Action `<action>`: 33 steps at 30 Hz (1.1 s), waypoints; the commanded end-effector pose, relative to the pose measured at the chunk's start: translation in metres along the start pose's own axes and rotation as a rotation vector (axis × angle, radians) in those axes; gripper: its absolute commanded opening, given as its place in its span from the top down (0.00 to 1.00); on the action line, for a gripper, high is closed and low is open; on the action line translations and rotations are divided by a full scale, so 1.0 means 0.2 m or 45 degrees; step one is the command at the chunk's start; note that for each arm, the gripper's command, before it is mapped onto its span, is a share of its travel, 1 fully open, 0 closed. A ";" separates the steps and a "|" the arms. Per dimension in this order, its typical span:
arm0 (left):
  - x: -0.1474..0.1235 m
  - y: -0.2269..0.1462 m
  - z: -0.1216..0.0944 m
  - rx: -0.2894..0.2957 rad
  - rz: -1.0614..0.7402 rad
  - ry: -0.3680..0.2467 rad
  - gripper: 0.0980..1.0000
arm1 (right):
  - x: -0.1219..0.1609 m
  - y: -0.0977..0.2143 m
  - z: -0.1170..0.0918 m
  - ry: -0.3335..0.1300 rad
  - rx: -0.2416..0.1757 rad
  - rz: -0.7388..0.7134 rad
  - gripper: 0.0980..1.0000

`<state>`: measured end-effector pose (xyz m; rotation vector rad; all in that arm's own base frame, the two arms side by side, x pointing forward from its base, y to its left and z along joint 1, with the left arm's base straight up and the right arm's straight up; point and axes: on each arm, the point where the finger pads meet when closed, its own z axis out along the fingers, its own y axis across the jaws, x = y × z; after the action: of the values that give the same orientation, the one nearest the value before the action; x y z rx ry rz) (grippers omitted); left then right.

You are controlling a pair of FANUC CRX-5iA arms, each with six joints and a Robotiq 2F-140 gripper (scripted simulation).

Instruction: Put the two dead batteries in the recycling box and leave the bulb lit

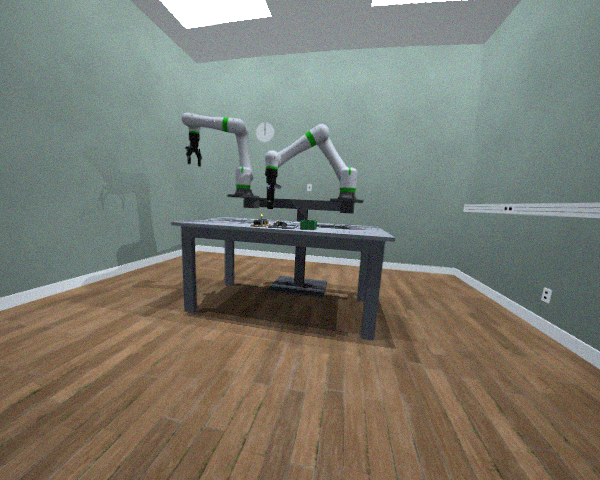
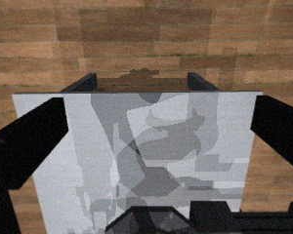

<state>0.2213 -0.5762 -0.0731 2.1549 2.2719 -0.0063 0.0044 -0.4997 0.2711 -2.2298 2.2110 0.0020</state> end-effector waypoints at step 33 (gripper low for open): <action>-0.24 -0.02 0.20 0.004 0.000 0.010 0.70 | 0.00 0.00 0.00 0.002 0.000 0.000 0.00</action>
<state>0.2197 -0.6235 -0.0869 2.1617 2.2798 0.0001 0.0044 -0.4997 0.2711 -2.2298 2.2110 0.0020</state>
